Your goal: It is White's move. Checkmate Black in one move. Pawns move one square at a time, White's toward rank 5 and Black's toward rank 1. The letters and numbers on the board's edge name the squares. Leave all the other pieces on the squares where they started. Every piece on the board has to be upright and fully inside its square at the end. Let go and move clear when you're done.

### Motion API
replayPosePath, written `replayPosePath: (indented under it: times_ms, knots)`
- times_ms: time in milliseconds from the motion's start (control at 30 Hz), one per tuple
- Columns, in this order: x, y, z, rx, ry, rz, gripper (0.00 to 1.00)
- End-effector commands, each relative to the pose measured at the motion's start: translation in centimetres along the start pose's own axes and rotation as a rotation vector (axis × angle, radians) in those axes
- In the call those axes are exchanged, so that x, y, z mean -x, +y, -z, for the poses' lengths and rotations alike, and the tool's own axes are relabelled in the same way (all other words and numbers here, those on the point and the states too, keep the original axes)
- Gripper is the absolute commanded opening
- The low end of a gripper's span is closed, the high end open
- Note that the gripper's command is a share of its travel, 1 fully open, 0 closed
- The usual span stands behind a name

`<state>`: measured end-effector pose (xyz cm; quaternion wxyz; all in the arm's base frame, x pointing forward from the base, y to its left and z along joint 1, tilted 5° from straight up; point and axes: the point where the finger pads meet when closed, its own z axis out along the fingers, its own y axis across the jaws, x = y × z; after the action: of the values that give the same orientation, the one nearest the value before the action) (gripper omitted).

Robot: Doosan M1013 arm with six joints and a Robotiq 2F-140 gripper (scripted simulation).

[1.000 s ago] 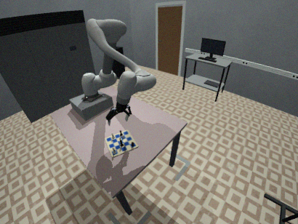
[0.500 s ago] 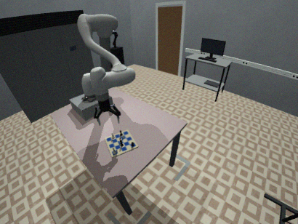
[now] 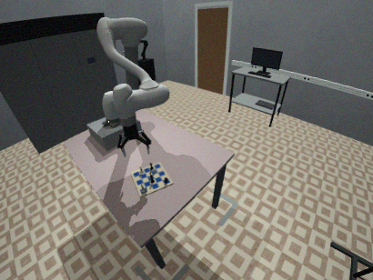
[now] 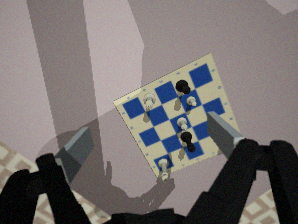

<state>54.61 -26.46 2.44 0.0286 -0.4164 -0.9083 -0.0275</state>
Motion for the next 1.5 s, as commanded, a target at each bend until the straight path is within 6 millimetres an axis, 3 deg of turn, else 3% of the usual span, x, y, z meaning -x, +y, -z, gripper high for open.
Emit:
replayPosePath:
  times_ms: [0, 200, 433, 667, 733, 1233, 1300, 1333, 1467]
  knots:
    - [0.0, 0.0, 0.0, 0.000, 0.000, 0.021, 1.00]
    - [0.0, 0.0, 0.0, 0.000, 0.000, 0.095, 1.00]
    - [0.0, 0.0, -0.2, 0.001, 0.000, 0.363, 1.00]
    - [0.0, 0.0, -0.4, 0.001, 0.000, 0.815, 1.00]
    - [0.0, 0.0, -0.4, 0.001, 0.000, 0.815, 1.00]
    - [0.0, 0.0, -1.0, -0.031, 0.009, 1.816, 1.00]
    - [0.0, 0.0, -1.0, -0.031, 0.009, 1.816, 1.00]
    - [0.0, 0.0, -1.1, -0.034, 0.012, 1.993, 1.00]
    - [0.0, 0.0, -1.3, -0.047, 0.021, 2.209, 1.00]
